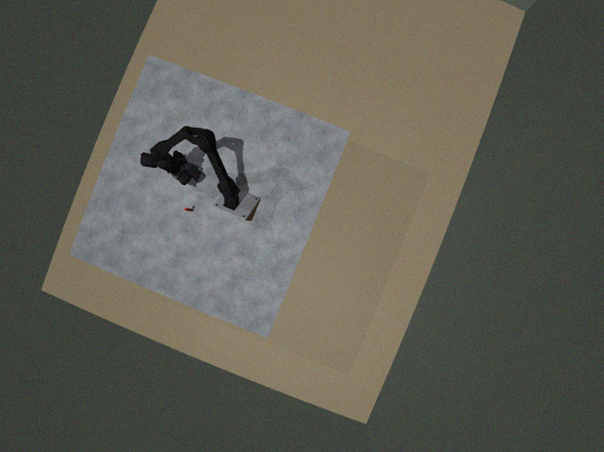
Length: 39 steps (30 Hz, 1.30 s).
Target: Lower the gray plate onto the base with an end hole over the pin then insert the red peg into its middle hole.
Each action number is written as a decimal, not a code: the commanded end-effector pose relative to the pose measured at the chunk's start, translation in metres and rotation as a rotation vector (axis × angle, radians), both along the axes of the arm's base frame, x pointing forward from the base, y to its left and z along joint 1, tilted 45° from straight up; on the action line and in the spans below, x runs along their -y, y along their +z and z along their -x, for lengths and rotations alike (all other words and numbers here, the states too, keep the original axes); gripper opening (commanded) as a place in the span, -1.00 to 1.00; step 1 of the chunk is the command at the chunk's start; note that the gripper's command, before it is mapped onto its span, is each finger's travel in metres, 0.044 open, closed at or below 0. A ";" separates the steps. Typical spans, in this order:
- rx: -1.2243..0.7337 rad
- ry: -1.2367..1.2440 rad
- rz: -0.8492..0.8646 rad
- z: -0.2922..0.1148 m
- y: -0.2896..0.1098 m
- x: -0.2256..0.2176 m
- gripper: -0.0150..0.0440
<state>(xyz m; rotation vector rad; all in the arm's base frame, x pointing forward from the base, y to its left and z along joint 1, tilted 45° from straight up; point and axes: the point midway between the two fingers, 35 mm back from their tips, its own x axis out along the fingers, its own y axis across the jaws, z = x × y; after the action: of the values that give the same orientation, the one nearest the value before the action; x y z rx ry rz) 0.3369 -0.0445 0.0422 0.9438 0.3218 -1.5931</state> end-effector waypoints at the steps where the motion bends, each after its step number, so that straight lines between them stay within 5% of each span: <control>1: 0.011 -0.010 0.009 0.002 0.002 0.007 -0.49; 39: 0.011 -0.010 0.010 0.001 -0.015 0.025 -0.49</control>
<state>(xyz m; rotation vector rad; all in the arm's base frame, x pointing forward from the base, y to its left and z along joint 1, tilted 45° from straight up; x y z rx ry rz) 0.3371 -0.0658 0.0309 0.9590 0.3014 -1.5948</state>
